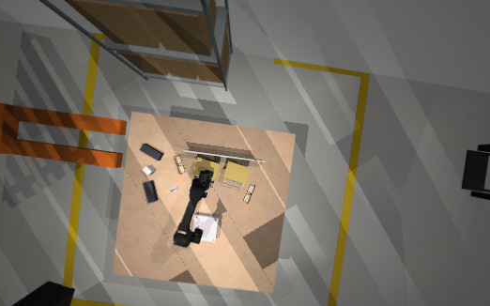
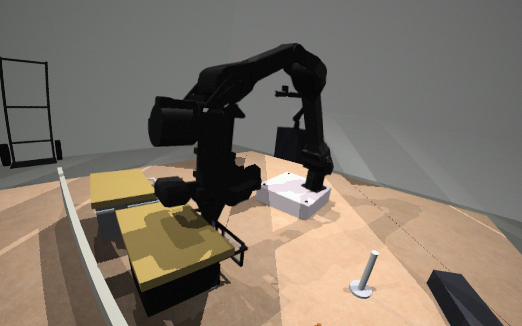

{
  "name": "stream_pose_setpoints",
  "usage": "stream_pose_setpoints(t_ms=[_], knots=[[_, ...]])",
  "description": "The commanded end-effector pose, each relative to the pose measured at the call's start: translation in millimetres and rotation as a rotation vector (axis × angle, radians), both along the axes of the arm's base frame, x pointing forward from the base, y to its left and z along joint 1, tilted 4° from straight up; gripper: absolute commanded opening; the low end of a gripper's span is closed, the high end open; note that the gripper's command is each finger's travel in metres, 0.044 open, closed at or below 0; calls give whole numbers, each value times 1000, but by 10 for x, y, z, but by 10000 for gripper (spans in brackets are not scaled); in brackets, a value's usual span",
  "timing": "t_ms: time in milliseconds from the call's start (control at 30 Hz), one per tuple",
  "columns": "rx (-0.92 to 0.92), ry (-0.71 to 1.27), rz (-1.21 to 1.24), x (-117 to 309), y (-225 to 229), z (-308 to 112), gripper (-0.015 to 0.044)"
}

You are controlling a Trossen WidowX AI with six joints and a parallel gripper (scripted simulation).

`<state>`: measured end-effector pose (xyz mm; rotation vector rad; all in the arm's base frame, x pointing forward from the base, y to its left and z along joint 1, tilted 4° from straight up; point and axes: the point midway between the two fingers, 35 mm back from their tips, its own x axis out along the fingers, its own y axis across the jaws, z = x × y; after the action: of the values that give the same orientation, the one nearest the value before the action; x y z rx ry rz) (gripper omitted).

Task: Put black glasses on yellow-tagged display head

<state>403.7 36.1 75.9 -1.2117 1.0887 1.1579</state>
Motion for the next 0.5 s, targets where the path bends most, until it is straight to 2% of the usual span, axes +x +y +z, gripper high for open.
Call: stream_pose_setpoints(t_ms=[0, 167, 300, 467], knots=[[2, 4, 2, -5, 5, -28, 0], [2, 4, 2, -5, 5, -29, 0], [0, 2, 0, -2, 0, -17, 105], [0, 2, 0, -2, 0, -17, 107]])
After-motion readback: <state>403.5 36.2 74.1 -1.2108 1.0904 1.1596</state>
